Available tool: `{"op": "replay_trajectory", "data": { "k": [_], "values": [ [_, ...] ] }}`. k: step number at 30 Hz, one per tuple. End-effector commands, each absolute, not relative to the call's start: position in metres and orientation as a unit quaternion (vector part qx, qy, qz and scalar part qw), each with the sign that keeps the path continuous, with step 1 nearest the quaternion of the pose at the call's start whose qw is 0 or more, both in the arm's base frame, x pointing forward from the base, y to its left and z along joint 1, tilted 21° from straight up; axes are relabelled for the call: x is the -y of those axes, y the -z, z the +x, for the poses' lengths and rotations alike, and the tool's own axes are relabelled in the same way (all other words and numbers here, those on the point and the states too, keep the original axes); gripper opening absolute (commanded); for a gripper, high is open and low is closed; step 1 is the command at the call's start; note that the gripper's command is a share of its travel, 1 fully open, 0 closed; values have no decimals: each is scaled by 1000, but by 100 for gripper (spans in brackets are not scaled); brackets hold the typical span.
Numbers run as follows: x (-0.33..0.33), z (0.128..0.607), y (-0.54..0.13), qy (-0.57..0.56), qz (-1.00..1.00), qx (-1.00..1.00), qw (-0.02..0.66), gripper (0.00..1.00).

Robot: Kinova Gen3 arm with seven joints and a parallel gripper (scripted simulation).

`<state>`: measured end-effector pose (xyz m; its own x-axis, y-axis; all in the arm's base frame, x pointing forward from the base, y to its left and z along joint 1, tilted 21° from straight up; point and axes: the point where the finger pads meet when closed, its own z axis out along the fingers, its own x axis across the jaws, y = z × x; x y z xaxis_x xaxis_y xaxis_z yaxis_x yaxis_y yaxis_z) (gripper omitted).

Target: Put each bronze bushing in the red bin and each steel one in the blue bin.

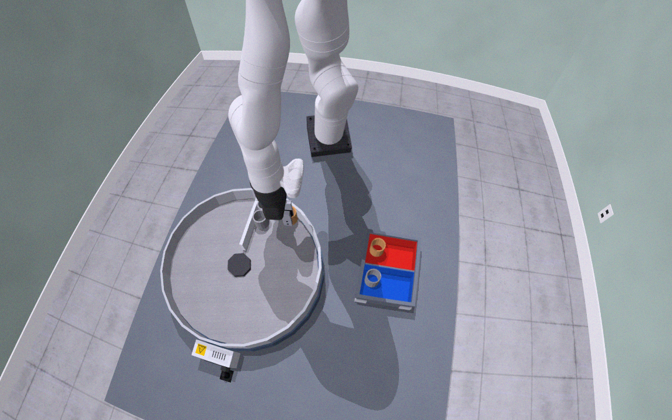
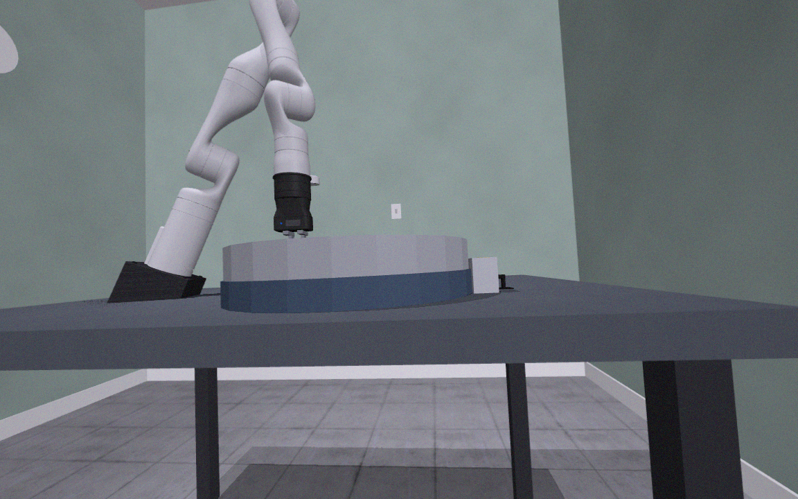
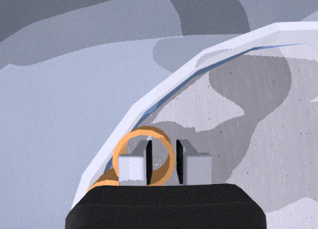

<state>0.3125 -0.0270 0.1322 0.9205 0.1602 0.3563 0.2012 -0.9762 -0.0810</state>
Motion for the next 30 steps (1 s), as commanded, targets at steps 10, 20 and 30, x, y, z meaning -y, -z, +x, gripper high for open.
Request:
{"op": "replay_trajectory", "data": {
  "k": [10,20,30],
  "values": [
    [27,313,-132,177,-978,92,58,0],
    [27,315,-133,179,-978,93,58,0],
    [27,315,-133,179,-978,93,58,0]
  ]
}}
